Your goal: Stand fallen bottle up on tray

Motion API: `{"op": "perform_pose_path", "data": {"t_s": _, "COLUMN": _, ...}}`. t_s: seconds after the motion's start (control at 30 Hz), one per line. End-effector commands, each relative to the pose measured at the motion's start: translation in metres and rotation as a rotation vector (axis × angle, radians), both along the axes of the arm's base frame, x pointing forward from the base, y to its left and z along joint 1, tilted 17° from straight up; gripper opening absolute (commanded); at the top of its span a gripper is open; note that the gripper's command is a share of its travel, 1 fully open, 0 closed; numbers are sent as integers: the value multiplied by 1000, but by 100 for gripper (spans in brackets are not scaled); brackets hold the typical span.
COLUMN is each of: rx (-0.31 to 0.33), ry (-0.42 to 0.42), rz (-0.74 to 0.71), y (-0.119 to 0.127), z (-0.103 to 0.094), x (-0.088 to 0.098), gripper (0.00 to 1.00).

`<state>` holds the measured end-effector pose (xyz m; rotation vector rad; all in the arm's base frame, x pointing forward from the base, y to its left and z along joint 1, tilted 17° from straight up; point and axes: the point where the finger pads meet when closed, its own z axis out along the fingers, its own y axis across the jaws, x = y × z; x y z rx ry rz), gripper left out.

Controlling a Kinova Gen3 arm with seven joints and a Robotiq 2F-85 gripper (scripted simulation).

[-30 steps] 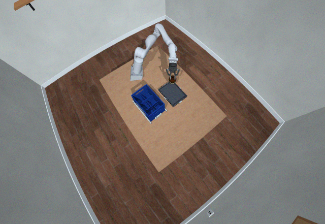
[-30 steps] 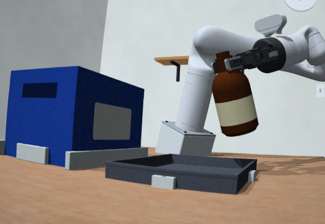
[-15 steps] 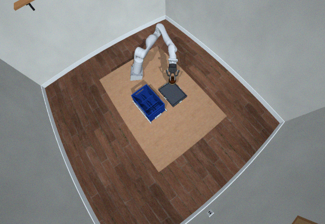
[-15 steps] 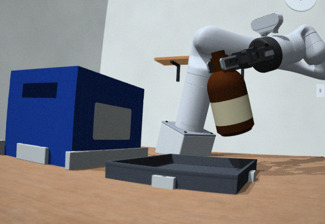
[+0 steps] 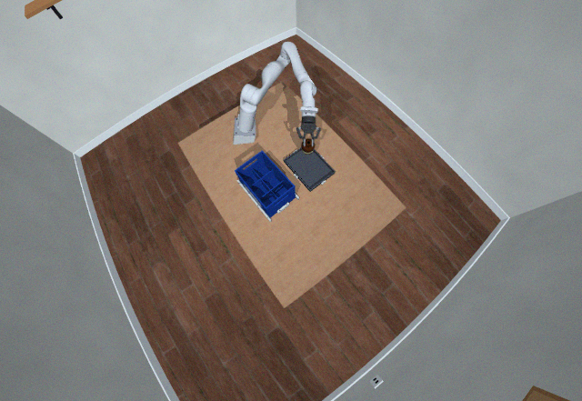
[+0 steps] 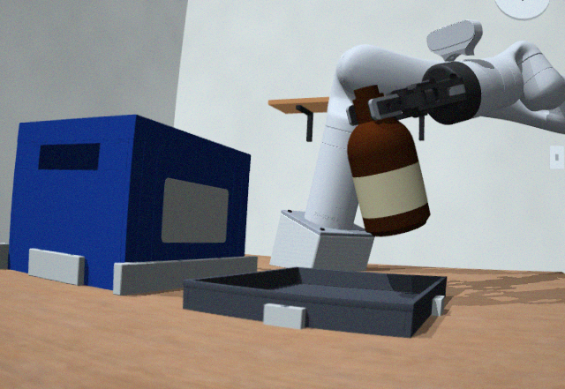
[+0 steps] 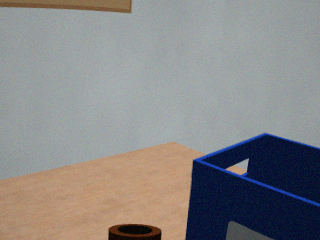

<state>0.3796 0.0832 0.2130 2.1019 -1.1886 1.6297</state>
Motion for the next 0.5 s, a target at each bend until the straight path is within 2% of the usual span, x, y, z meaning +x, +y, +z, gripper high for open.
{"op": "perform_pose_path", "data": {"t_s": 0.0, "rx": 4, "ry": 1, "rz": -7, "y": -4, "z": 0, "x": 1, "gripper": 0}}
{"op": "perform_pose_path", "data": {"t_s": 0.47, "rx": 4, "ry": 1, "rz": -7, "y": -8, "z": -1, "x": 3, "gripper": 0}}
